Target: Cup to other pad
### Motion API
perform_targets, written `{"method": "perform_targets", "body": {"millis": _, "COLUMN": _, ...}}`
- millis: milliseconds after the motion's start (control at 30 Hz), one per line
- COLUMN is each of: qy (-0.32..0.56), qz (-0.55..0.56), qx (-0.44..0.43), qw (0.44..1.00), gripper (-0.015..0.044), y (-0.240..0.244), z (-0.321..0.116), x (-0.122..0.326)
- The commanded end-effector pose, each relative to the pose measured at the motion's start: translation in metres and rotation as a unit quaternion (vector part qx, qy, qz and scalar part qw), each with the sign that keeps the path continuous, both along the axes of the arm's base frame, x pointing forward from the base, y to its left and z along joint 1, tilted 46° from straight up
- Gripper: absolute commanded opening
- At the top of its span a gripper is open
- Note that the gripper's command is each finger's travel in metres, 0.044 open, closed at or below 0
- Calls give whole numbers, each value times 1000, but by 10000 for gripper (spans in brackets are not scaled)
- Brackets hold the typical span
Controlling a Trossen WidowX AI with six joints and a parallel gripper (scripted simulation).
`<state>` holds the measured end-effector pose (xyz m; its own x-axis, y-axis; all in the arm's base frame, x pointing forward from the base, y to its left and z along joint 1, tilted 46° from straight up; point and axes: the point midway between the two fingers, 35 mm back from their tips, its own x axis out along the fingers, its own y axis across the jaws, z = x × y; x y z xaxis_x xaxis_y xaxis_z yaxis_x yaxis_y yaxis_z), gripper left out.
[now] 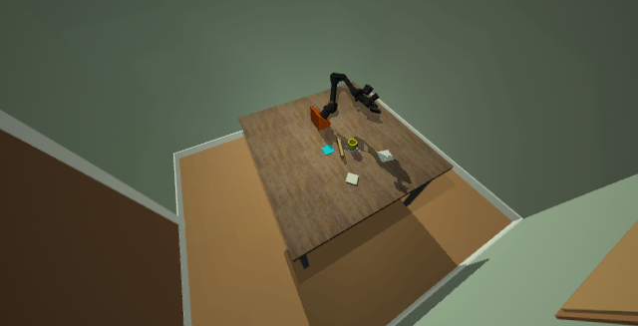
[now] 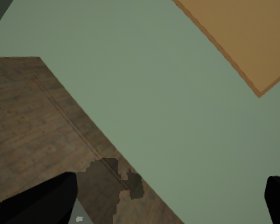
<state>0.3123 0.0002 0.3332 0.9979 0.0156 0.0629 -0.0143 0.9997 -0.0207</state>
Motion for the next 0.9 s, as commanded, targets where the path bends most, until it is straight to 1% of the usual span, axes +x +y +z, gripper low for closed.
{"method": "perform_targets", "body": {"millis": 0, "qy": 7, "qz": 1, "qx": 4, "qw": 1000, "gripper": 374, "y": 0, "z": -2, "x": 2}}
{"method": "perform_targets", "body": {"millis": 67, "qy": 59, "qz": 11, "qx": 42, "qw": 997, "gripper": 321, "y": -2, "z": -21, "x": 14}}
{"method": "perform_targets", "body": {"millis": 133, "qy": 140, "qz": 18, "qx": 107, "qw": 984, "gripper": 269, "y": -5, "z": -51, "x": 30}}
{"method": "perform_targets", "body": {"millis": 200, "qy": 219, "qz": 17, "qx": 178, "qw": 959, "gripper": 216, "y": -8, "z": -82, "x": 41}}
{"method": "perform_targets", "body": {"millis": 267, "qy": 295, "qz": 6, "qx": 252, "qw": 922, "gripper": 167, "y": -12, "z": -111, "x": 47}}
{"method": "perform_targets", "body": {"millis": 333, "qy": 368, "qz": -12, "qx": 330, "qw": 869, "gripper": 167, "y": -15, "z": -141, "x": 49}}
{"method": "perform_targets", "body": {"millis": 400, "qy": 437, "qz": -39, "qx": 410, "qw": 799, "gripper": 167, "y": -17, "z": -170, "x": 46}}
{"method": "perform_targets", "body": {"millis": 500, "qy": 522, "qz": -93, "qx": 523, "qw": 667, "gripper": 167, "y": -18, "z": -205, "x": 35}}
{"method": "perform_targets", "body": {"millis": 567, "qy": 564, "qz": -137, "qx": 590, "qw": 562, "gripper": 167, "y": -17, "z": -224, "x": 27}}
{"method": "perform_targets", "body": {"millis": 633, "qy": 592, "qz": -184, "qx": 646, "qw": 445, "gripper": 167, "y": -17, "z": -238, "x": 18}}
{"method": "perform_targets", "body": {"millis": 700, "qy": 606, "qz": -234, "qx": 690, "qw": 319, "gripper": 167, "y": -17, "z": -248, "x": 10}}
{"method": "perform_targets", "body": {"millis": 733, "qy": 608, "qz": -254, "qx": 705, "qw": 264, "gripper": 167, "y": -17, "z": -251, "x": 7}}
{"method": "perform_targets", "body": {"millis": 767, "qy": 608, "qz": -266, "qx": 712, "qw": 231, "gripper": 167, "y": -17, "z": -253, "x": 5}}
{"method": "perform_targets", "body": {"millis": 800, "qy": 607, "qz": -270, "qx": 714, "qw": 219, "gripper": 167, "y": -17, "z": -253, "x": 5}}
{"method": "perform_targets", "body": {"millis": 867, "qy": 607, "qz": -270, "qx": 714, "qw": 219, "gripper": 167, "y": -17, "z": -253, "x": 5}}
